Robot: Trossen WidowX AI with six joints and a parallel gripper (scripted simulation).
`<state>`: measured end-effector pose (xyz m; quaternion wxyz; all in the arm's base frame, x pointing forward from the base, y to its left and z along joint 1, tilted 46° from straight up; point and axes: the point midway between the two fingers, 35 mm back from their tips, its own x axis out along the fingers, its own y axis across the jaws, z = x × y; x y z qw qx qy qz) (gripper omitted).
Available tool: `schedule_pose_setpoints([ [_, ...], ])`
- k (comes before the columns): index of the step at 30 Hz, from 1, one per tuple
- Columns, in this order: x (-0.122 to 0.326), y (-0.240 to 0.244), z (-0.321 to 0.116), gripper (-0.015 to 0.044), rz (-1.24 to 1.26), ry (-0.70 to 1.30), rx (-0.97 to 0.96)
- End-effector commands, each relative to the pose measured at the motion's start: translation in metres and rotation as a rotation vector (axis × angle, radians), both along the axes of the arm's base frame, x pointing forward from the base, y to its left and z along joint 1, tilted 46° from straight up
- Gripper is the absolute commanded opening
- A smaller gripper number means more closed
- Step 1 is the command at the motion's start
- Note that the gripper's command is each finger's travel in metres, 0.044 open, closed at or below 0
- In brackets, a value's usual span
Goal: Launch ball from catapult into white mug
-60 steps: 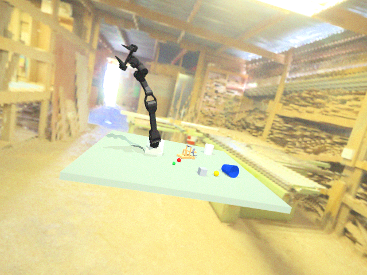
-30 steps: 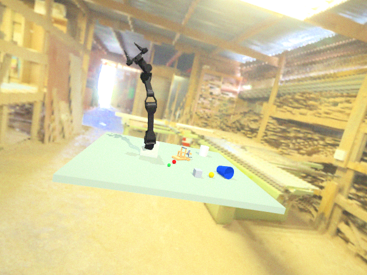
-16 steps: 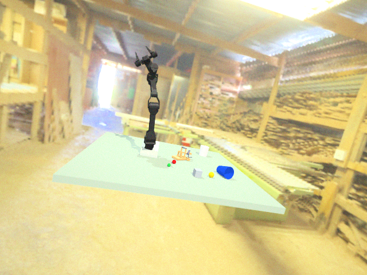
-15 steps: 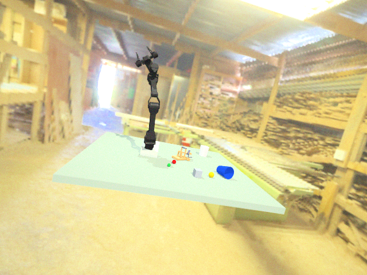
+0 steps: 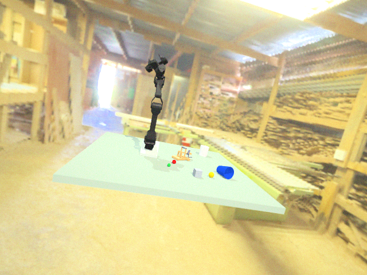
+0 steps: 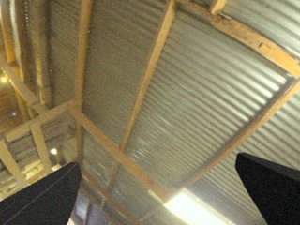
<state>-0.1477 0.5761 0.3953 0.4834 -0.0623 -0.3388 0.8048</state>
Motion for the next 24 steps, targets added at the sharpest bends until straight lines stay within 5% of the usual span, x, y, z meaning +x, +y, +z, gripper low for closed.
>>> schedule_pose_setpoints([
  [1,0.029,0.013,-0.026,0.044,-0.101,-0.083,-0.053],
  [24,0.181,0.021,-0.157,0.044,-0.463,-0.578,-0.391],
])
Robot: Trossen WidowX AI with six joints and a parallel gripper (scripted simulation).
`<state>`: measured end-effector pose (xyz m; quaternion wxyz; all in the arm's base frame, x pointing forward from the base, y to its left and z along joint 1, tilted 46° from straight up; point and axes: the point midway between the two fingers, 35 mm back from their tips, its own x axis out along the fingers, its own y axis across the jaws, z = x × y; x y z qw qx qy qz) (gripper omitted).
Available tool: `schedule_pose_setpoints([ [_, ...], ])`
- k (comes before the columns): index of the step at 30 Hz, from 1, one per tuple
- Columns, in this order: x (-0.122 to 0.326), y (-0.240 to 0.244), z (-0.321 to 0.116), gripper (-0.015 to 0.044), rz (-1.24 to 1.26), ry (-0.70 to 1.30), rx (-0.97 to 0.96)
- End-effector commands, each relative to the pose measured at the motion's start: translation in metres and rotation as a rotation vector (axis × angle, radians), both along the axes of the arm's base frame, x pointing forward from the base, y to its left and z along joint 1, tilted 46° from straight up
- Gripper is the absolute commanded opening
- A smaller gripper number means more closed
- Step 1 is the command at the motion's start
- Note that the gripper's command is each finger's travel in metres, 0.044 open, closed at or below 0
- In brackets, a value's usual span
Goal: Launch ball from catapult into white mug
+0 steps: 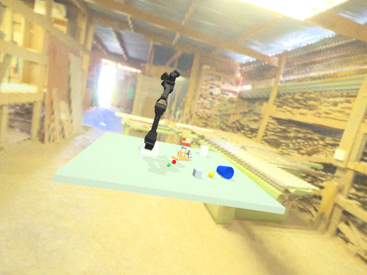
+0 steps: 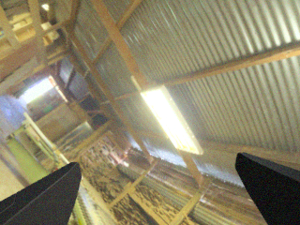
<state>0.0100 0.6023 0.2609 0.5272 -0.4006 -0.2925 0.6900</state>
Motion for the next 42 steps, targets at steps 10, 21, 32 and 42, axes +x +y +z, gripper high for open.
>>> schedule_pose_setpoints([
  [10,0.084,-0.03,-0.077,0.044,-0.119,-0.278,-0.284],
  [21,0.146,-0.076,-0.131,0.044,-0.145,-0.475,-0.553],
  [32,0.195,-0.138,-0.176,0.044,-0.093,-0.635,-0.843],
  [42,0.226,-0.201,-0.207,0.044,0.035,-0.743,-1.107],
])
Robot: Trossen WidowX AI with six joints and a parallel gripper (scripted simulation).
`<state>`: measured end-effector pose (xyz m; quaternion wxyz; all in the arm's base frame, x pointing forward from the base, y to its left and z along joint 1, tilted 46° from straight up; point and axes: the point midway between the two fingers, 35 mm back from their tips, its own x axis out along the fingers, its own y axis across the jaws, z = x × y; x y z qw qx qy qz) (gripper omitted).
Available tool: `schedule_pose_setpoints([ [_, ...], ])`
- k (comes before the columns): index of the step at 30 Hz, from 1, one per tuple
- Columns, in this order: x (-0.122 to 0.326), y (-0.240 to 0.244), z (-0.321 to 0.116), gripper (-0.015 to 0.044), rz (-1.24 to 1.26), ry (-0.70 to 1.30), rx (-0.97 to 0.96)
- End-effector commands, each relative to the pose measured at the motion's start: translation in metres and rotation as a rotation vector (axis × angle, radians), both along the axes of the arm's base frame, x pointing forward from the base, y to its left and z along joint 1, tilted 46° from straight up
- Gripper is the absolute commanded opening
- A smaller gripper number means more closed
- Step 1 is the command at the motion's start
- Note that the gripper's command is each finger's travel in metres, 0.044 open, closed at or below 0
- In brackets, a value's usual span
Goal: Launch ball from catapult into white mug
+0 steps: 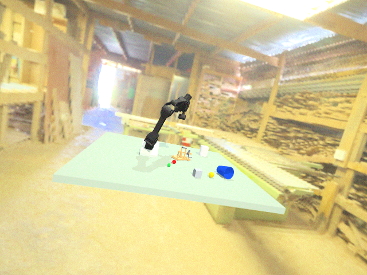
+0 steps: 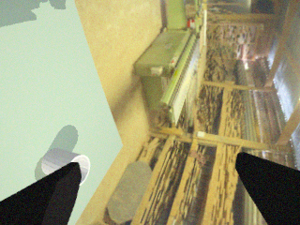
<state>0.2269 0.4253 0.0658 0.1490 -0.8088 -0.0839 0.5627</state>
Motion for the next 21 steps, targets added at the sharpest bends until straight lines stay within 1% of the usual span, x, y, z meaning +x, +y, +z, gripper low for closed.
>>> schedule_pose_setpoints([
  [1,0.012,-0.031,-0.015,0.044,0.033,-0.016,-0.141],
  [11,0.031,-0.098,-0.034,0.044,0.131,-0.005,-0.439],
  [21,0.04,-0.165,-0.044,0.044,0.259,0.067,-0.717],
])
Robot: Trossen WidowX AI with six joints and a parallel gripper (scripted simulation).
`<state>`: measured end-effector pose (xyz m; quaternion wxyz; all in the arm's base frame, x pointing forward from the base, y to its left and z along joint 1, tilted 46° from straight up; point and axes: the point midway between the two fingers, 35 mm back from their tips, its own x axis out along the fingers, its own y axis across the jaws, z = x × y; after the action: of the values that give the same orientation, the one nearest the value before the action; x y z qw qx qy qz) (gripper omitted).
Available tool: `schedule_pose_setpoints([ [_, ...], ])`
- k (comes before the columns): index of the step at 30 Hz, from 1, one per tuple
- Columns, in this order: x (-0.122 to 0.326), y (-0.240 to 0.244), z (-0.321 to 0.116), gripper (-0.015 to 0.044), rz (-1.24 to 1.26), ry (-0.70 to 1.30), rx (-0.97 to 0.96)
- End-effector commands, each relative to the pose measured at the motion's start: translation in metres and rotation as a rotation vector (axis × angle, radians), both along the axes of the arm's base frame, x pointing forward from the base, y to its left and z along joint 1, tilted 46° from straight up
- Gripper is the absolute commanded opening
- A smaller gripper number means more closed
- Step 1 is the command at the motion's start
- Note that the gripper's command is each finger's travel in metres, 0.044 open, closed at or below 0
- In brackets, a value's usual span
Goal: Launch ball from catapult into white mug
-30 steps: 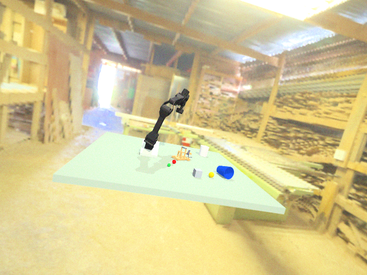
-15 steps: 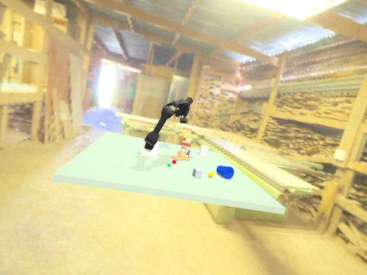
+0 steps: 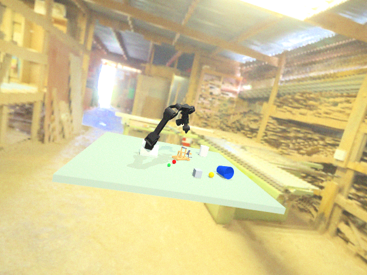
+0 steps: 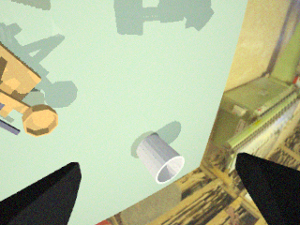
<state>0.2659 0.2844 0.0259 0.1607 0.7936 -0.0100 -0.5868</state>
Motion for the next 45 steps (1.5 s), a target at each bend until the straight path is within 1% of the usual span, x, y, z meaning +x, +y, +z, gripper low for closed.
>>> schedule_pose_setpoints([
  [1,0.002,-0.03,-0.004,0.044,0.051,0.048,-0.13],
  [11,0.002,-0.093,-0.003,0.044,0.172,0.195,-0.389],
  [23,-0.004,-0.16,0.009,0.044,0.331,0.441,-0.65],
  [32,-0.008,-0.165,0.009,0.044,0.34,0.457,-0.663],
  [37,-0.004,-0.196,-0.021,0.044,0.339,0.456,-0.664],
  [45,-0.004,-0.2,-0.025,0.044,0.339,0.456,-0.665],
])
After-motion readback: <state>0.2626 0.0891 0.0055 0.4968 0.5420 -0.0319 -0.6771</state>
